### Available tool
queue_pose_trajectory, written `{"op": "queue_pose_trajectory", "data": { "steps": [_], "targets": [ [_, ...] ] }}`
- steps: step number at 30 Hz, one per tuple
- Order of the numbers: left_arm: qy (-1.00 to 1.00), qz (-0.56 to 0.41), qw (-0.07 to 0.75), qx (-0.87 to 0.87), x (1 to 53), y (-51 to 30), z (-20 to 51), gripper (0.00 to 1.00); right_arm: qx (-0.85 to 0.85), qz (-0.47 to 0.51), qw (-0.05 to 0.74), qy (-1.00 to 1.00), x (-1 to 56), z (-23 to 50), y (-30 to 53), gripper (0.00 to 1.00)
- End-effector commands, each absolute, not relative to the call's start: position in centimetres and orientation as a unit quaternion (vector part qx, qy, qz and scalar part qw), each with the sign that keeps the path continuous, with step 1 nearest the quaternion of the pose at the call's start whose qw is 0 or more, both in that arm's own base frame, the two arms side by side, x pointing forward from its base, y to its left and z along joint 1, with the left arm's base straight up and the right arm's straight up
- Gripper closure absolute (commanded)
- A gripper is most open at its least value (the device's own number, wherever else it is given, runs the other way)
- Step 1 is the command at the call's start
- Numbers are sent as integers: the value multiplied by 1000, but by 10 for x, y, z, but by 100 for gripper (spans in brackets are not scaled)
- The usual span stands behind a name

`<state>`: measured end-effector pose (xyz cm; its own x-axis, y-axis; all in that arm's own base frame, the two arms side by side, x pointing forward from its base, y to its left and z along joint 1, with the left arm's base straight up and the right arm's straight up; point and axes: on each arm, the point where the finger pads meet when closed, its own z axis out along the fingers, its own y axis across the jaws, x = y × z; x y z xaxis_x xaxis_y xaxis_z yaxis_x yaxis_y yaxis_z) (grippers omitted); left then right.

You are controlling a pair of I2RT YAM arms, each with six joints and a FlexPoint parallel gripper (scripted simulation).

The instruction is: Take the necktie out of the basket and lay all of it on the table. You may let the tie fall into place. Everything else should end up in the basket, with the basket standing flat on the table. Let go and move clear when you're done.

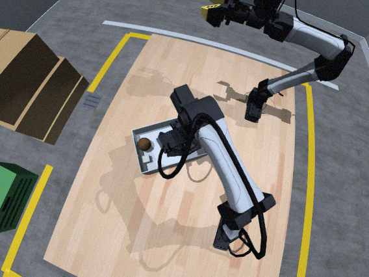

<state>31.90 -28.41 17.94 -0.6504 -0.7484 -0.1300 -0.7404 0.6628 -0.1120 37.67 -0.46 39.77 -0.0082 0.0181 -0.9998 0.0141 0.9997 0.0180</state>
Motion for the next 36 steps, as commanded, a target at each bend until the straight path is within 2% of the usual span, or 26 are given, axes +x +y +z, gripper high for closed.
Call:
{"op": "queue_pose_trajectory", "data": {
  "steps": [1,10,36],
  "targets": [
    [902,0,33,-431,314,-301,187,21,11,1,704,710,377,398,-5,0],
    [896,0,1,-444,311,-313,178,24,11,1,704,710,377,398,-5,0],
    [896,0,0,-444,311,-315,181,24,11,1,704,710,377,398,-5,0]
  ]
}}
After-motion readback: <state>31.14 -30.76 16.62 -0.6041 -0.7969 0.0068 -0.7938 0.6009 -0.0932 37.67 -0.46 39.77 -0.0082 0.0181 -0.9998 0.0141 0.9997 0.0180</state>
